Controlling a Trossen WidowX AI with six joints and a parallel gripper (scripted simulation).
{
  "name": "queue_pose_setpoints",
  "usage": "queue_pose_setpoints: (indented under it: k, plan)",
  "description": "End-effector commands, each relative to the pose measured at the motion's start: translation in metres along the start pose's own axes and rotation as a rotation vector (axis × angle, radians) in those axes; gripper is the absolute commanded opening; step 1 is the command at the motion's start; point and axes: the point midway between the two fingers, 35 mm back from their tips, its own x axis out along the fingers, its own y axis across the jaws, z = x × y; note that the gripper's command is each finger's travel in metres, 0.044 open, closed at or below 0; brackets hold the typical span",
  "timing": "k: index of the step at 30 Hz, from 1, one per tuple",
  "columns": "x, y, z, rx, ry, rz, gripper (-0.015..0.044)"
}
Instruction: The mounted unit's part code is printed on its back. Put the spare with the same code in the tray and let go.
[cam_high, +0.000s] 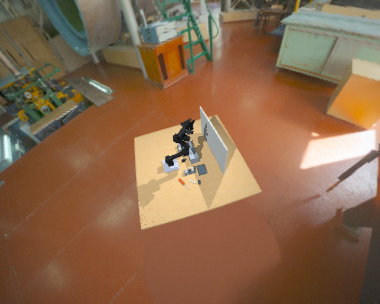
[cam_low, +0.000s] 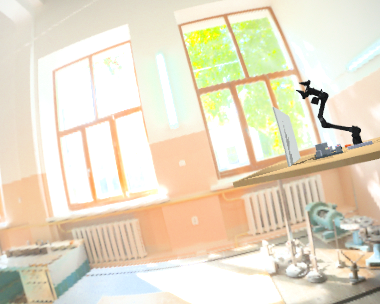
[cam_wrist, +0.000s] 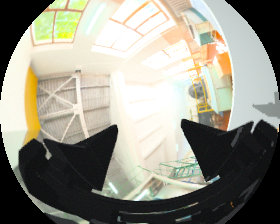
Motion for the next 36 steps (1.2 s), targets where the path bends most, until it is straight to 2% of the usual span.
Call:
queue_pose_setpoints:
  k: [1, 8, 17, 26, 31, 36]
  plan:
    - [0.0, 0.0, 0.0, 0.0, 0.0, 0.0, 0.0426]
    - [-0.004, 0.009, -0.001, -0.019, 0.003, 0.025, 0.044]
    - [-0.049, 0.123, -0.035, -0.283, 0.02, 0.351, 0.044]
    - [-0.101, 0.19, -0.128, -0.62, 0.119, 0.614, 0.044]
    - [-0.119, 0.192, -0.191, -0.828, 0.209, 0.697, 0.044]
    - [-0.127, 0.169, -0.252, -1.039, 0.323, 0.731, 0.044]
